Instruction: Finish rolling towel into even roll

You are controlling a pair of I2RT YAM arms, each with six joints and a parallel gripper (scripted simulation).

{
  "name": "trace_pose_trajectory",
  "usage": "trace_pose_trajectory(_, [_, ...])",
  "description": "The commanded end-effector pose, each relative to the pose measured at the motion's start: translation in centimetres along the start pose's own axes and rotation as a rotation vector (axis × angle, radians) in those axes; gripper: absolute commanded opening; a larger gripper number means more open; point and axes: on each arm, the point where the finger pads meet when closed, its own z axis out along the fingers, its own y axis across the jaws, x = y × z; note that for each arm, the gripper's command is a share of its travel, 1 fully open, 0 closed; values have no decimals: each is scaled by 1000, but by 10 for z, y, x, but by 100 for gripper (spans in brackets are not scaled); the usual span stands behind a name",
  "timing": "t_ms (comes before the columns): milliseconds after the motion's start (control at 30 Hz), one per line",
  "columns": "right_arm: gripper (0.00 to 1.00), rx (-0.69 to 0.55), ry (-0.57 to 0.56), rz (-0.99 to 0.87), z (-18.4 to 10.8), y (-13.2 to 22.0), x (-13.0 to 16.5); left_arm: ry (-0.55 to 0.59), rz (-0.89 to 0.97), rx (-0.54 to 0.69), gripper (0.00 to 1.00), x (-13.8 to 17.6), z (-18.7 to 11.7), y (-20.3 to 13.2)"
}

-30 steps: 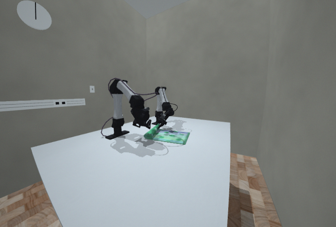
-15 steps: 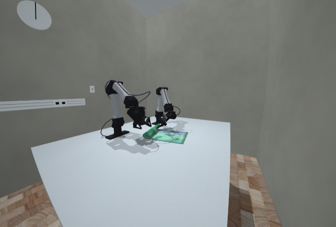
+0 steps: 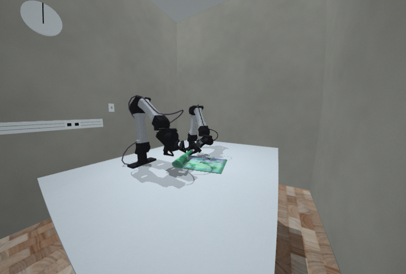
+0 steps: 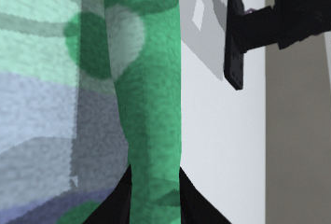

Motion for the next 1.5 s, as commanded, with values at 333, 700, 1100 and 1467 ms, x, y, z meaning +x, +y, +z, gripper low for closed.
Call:
trace_pose_trajectory(333, [98,-3,-9,-11,43,23,32,-2,19,-7,25,-4,1,4])
trace_pose_trajectory(700, [72,-3,-9,-11,46,20,35,-2,19,-7,25,-4,1,4])
trace_pose_trajectory(1100, [36,-3,-9,-11,46,20,35,-2,19,-7,25,-4,1,4])
trace_pose_trajectory(1467, [27,-3,-9,-11,46,20,35,-2,19,-7,25,-4,1,4])
